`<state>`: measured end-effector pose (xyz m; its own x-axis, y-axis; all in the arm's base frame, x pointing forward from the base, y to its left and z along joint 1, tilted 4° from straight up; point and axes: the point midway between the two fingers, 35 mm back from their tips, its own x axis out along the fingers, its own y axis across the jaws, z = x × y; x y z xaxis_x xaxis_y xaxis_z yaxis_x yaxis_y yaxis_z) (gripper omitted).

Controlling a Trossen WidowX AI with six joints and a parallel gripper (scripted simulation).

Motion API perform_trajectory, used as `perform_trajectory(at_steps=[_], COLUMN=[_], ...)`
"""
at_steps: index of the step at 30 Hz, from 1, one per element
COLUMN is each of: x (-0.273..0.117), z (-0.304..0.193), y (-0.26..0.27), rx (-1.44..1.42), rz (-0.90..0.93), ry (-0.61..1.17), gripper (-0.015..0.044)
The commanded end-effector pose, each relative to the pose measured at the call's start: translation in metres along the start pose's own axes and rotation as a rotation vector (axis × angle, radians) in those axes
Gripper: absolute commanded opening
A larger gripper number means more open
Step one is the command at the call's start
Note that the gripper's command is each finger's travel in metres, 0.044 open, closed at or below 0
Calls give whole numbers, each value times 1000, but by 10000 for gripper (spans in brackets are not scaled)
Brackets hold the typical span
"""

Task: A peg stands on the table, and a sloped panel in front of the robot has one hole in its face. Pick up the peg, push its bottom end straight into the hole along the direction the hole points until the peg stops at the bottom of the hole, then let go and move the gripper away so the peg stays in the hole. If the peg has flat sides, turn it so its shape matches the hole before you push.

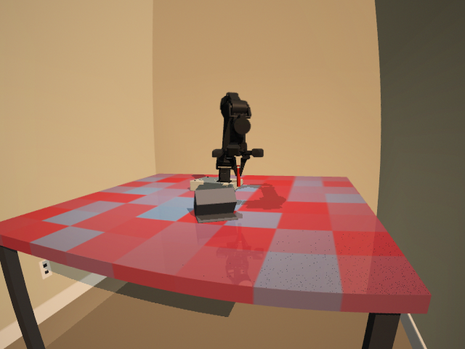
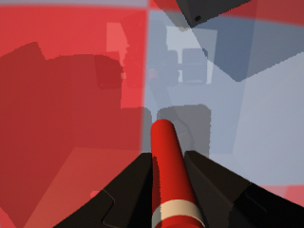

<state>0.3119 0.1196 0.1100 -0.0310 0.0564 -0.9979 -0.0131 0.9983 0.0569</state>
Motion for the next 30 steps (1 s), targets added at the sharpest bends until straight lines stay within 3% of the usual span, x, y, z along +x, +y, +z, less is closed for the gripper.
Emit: perform_trajectory(at_steps=[1,30], x=[-6,-7], z=[1,12], y=[0,-25], rx=[3,218], rz=[12,137], ry=[-13,-126], gripper=[0,0])
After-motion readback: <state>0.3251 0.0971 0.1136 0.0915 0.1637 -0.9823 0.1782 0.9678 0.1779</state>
